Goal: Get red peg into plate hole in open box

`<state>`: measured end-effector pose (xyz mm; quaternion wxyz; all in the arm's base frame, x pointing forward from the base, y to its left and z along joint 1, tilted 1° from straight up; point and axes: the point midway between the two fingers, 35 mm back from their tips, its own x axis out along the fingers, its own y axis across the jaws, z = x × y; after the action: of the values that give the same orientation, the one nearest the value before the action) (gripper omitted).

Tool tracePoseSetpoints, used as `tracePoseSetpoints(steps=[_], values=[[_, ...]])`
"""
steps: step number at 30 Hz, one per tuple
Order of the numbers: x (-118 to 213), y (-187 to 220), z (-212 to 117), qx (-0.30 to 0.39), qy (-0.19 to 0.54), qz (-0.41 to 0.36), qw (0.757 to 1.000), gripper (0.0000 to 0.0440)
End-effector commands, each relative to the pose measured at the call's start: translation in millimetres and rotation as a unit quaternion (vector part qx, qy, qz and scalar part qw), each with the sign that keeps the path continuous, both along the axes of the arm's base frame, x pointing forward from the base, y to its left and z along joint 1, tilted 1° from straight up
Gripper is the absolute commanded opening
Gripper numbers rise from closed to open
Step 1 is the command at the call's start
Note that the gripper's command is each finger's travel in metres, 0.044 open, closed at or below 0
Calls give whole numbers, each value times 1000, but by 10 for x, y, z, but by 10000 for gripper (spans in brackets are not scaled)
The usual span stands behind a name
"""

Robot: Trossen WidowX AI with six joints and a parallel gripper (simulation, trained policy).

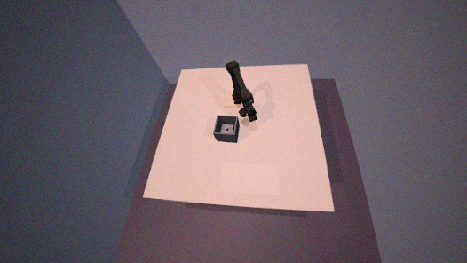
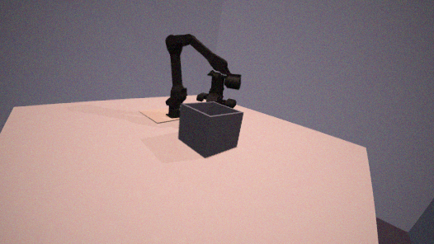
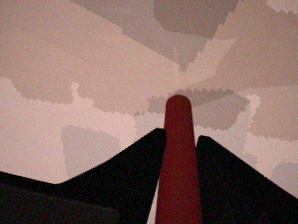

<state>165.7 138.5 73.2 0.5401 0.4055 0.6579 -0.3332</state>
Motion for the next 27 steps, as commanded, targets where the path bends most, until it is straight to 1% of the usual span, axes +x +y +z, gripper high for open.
tracePoseSetpoints(steps=[1,7,15,21,27], values=[[80,77,146,28,-23,3,999,17],[161,132,420,67,-58,6,996,0],[283,59,839,91,-113,11,989,0],[383,-93,1147,90,-158,3,983,0],[493,-299,1403,74,-195,-13,978,0]])
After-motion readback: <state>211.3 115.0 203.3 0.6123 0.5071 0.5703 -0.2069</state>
